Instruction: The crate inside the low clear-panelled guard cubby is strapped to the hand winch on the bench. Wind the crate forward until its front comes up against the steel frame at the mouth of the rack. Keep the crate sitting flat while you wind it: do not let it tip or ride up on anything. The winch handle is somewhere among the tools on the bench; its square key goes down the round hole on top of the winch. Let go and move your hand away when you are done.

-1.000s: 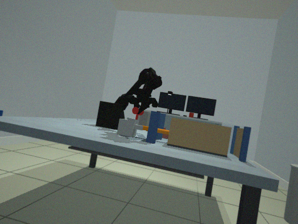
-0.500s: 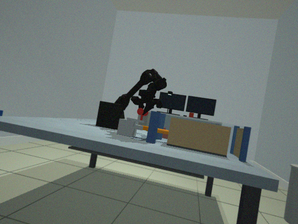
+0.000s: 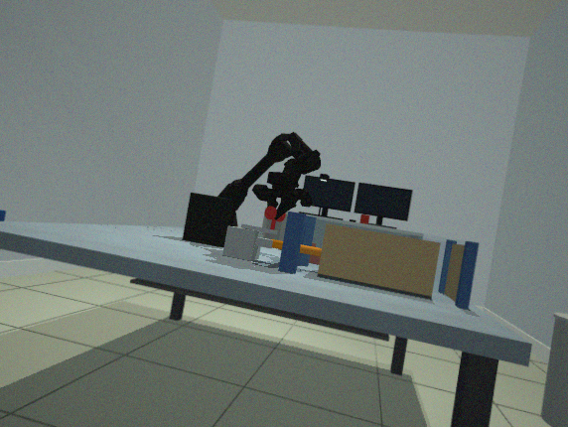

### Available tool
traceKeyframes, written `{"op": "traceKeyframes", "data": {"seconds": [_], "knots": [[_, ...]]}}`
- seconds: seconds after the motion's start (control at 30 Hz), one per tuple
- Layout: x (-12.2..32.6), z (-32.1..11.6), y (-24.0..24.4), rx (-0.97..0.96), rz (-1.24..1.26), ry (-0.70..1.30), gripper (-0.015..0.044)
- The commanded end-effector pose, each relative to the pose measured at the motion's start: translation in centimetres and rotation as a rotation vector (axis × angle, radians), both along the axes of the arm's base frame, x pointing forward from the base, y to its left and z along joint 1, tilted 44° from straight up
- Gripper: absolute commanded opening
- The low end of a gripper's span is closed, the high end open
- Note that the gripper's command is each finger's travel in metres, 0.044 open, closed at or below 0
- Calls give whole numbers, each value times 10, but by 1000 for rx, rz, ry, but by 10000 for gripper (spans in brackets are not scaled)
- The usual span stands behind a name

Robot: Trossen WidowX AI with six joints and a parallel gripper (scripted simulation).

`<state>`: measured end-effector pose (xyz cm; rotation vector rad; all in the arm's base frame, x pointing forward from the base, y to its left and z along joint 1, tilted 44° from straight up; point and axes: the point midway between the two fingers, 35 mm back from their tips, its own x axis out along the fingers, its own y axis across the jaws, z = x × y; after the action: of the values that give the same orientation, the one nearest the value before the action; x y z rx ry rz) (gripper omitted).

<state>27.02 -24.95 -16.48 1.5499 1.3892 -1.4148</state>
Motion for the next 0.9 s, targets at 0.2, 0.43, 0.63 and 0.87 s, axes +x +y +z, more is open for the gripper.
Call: {"op": "traceKeyframes", "data": {"seconds": [0.2,0.43,0.63,0.87], "knots": [[8,15,25,36,9,-7,0],[9,22,32,36,9,-6,0],[8,27,39,37,9,-6,0],[7,34,46,38,9,-6,0]]}}
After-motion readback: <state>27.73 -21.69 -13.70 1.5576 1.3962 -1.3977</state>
